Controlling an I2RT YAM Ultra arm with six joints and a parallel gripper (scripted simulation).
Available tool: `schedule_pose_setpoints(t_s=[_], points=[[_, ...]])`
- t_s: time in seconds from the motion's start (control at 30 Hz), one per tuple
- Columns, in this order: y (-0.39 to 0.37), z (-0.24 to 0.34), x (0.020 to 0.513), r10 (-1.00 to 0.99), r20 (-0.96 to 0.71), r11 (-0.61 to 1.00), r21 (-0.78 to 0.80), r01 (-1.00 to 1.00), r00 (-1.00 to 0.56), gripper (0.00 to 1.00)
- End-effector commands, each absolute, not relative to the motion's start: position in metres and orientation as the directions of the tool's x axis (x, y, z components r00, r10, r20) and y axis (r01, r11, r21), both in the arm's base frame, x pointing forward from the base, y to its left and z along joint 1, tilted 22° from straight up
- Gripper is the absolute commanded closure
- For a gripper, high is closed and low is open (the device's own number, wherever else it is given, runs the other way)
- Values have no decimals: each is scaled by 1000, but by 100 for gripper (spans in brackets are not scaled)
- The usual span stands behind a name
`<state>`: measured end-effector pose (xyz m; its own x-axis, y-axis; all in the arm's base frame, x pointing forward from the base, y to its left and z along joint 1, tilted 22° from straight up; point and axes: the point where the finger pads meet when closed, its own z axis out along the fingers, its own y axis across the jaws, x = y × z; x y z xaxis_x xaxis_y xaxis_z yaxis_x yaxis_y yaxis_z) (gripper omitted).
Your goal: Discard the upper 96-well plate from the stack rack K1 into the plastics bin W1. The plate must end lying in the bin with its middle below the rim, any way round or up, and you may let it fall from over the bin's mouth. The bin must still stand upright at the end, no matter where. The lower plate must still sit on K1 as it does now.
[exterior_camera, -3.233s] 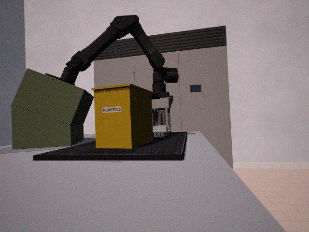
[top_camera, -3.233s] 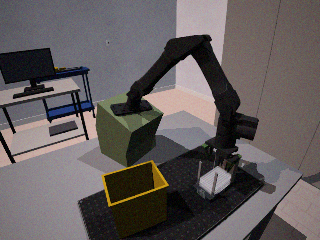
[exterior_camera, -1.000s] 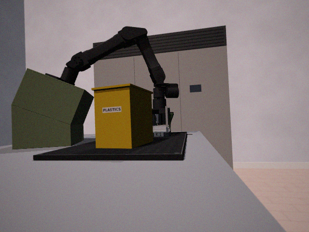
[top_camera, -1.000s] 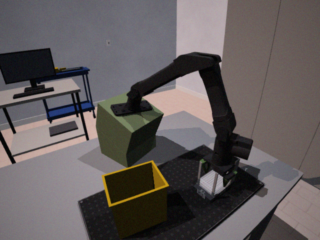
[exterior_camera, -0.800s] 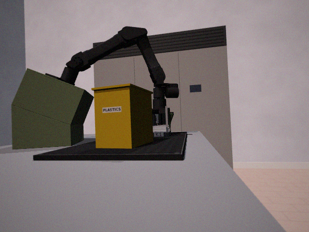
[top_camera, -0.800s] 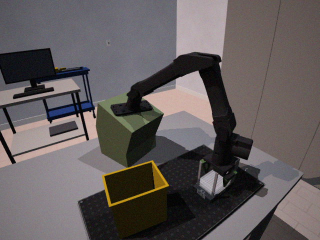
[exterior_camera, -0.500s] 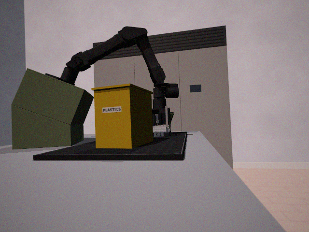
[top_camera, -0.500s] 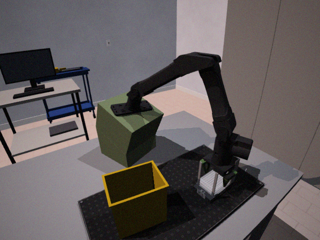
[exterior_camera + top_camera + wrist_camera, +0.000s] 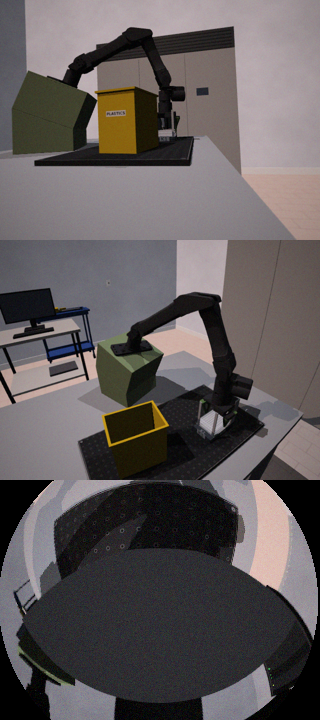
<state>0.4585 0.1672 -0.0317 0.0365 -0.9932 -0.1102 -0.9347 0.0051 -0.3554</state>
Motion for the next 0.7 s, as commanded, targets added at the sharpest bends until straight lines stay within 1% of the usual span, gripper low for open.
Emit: schedule_pose_setpoints(t_s=[0.0, 0.23, 0.27, 0.67], points=[[170, -25, 463, -992, -119, 8, -375, -927, 40, 0], [170, -25, 463, -992, -119, 8, -375, -927, 40, 0], [170, -25, 463, -992, -119, 8, -375, -927, 40, 100], [170, -25, 463, -992, -119, 8, -375, -927, 40, 100]])
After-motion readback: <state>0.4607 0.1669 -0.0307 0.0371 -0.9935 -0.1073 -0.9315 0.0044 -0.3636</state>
